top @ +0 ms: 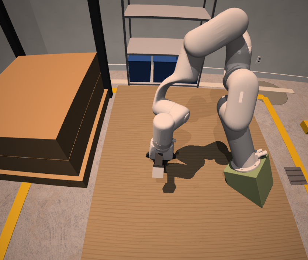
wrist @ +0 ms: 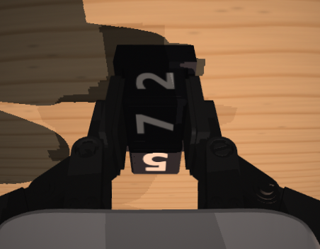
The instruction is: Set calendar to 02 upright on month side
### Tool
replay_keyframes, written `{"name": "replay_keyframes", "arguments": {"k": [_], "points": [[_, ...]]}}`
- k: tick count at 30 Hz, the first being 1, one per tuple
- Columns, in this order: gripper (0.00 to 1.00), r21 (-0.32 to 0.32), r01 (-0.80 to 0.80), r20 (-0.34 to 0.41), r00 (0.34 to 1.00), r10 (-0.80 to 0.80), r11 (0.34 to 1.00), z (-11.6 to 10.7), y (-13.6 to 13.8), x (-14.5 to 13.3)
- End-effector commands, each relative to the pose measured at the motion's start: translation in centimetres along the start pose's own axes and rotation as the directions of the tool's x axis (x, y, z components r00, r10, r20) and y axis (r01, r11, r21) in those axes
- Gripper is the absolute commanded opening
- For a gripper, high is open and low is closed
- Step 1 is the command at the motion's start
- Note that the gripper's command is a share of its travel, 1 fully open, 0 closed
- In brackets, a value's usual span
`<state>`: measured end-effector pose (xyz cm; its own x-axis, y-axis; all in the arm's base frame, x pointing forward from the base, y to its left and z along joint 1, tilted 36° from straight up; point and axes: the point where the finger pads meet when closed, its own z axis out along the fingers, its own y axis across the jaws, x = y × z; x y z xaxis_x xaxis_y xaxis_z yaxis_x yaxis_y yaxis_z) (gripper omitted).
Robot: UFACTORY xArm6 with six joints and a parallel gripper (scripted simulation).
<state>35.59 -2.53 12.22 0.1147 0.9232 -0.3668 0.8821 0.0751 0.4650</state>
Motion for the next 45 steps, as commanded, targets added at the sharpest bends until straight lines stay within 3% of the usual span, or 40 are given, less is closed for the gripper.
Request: {"name": "replay_keyframes", "arguments": {"k": [1, 20, 35, 45], "points": [[0.27, -0.002, 0.0, -0.001, 1.0, 0.0, 1.0, -0.05, 0.1, 0.01], [0.27, -0.002, 0.0, -0.001, 1.0, 0.0, 1.0, -0.05, 0.1, 0.01], [0.47, -0.002, 0.0, -0.001, 1.0, 0.0, 1.0, -0.05, 0.1, 0.01], [0.47, -0.002, 0.0, -0.001, 1.0, 0.0, 1.0, -0.05, 0.1, 0.01]]}}
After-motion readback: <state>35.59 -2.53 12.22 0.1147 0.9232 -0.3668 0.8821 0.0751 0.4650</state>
